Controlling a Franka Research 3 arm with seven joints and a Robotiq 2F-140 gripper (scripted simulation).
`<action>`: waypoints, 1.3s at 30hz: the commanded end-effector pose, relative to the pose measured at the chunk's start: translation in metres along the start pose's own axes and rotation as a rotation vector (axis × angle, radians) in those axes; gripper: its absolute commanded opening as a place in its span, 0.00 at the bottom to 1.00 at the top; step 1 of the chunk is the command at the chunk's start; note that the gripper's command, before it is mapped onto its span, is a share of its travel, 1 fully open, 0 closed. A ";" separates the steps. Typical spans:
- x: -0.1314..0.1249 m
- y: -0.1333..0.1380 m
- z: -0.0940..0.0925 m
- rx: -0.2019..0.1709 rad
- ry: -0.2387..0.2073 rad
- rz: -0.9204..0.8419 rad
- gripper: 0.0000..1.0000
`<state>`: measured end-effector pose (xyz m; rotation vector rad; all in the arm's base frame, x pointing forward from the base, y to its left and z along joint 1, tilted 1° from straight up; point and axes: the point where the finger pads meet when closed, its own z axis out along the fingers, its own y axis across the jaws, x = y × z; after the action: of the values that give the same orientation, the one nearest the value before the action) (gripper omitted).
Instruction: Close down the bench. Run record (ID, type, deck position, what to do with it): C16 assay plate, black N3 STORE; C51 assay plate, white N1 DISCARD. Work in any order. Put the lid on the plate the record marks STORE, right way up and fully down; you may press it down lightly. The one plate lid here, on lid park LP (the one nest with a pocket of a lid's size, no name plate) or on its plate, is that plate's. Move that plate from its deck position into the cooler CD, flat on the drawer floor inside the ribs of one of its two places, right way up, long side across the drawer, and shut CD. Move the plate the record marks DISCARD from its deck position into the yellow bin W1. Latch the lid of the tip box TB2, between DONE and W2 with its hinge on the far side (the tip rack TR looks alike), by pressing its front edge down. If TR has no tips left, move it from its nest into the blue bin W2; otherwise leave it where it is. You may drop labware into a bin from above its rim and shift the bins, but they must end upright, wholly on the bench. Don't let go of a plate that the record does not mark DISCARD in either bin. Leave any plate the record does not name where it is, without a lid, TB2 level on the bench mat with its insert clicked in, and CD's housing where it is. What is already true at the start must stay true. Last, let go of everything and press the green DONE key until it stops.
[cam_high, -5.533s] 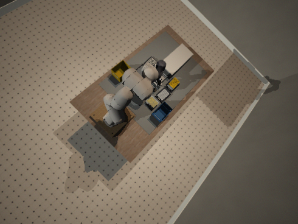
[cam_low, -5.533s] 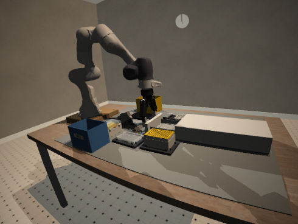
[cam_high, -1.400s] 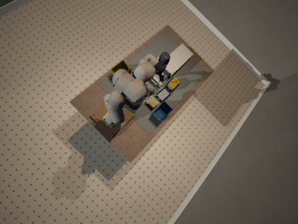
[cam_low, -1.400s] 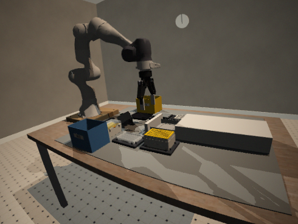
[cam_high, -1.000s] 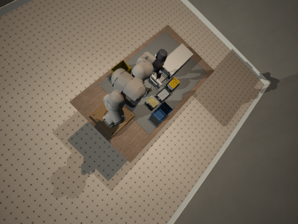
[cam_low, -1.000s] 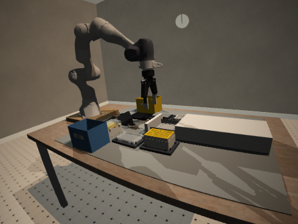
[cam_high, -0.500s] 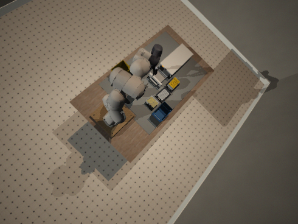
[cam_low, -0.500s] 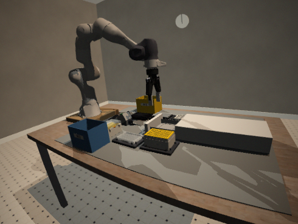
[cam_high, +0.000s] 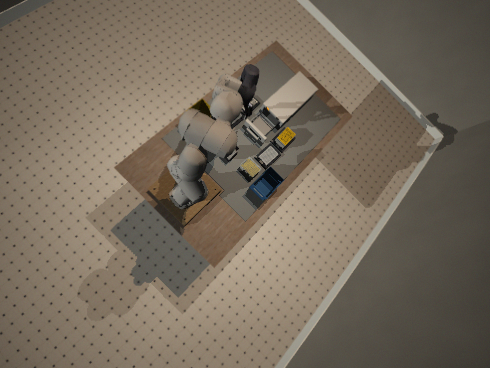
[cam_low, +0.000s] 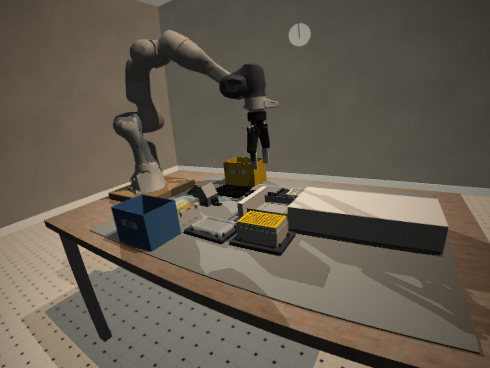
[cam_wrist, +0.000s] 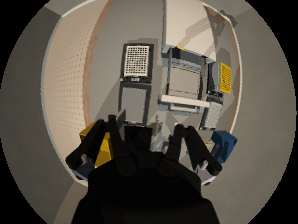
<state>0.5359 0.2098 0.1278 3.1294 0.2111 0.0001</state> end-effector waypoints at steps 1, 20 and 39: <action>-0.002 -0.009 0.001 -0.003 -0.005 0.042 0.66; -0.002 -0.050 -0.001 -0.003 -0.005 0.042 0.66; -0.003 -0.050 0.019 -0.003 -0.005 0.042 0.66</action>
<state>0.5257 0.2581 0.1126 3.1284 0.1560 -0.0144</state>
